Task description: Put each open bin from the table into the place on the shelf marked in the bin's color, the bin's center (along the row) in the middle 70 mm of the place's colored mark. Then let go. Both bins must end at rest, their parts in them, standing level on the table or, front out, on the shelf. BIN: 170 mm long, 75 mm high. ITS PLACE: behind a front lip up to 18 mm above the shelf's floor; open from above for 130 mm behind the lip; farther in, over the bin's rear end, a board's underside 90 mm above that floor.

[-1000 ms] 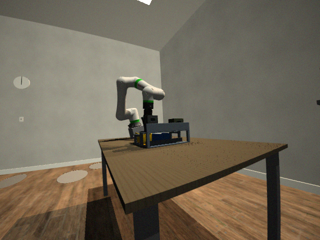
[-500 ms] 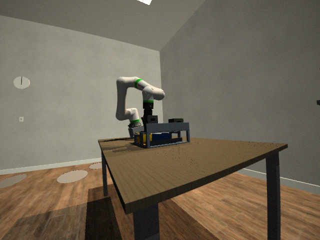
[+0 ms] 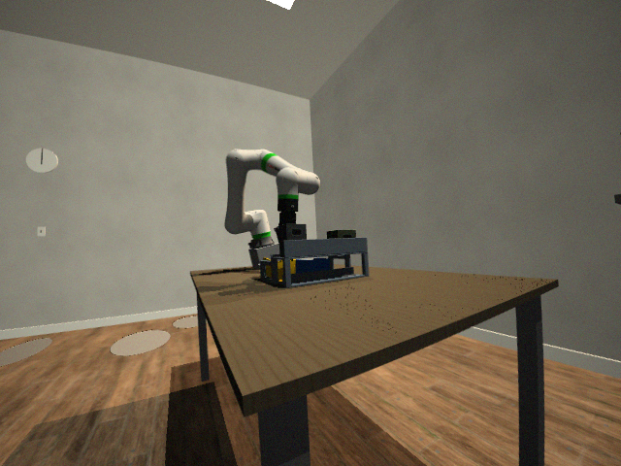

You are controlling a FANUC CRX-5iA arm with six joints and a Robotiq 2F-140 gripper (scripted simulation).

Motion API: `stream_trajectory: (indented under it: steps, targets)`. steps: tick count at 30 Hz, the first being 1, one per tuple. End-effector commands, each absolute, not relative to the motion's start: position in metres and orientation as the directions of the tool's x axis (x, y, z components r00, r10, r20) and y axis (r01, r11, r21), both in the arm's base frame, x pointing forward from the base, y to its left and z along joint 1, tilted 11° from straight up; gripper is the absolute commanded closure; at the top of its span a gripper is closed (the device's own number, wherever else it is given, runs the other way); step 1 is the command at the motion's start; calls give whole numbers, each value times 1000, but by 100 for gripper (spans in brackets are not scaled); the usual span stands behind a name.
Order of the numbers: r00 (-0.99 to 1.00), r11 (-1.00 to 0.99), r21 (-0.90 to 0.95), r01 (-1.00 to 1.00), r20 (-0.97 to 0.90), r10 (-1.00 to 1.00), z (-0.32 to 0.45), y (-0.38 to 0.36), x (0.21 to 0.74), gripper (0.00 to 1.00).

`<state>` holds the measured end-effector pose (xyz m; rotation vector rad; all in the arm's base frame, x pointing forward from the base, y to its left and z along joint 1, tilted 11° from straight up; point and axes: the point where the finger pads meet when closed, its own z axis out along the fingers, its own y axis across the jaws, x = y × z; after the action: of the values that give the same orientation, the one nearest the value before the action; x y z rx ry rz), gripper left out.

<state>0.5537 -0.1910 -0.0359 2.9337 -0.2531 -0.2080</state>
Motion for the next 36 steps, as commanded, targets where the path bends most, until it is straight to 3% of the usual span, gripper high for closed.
stream_trajectory:
  steps: [1,36]
  targets:
    - [976,-967,199,-156,-121,-182,-36,-191,555,100]
    - [978,-967,199,-156,-105,-179,-37,-193,564,100]
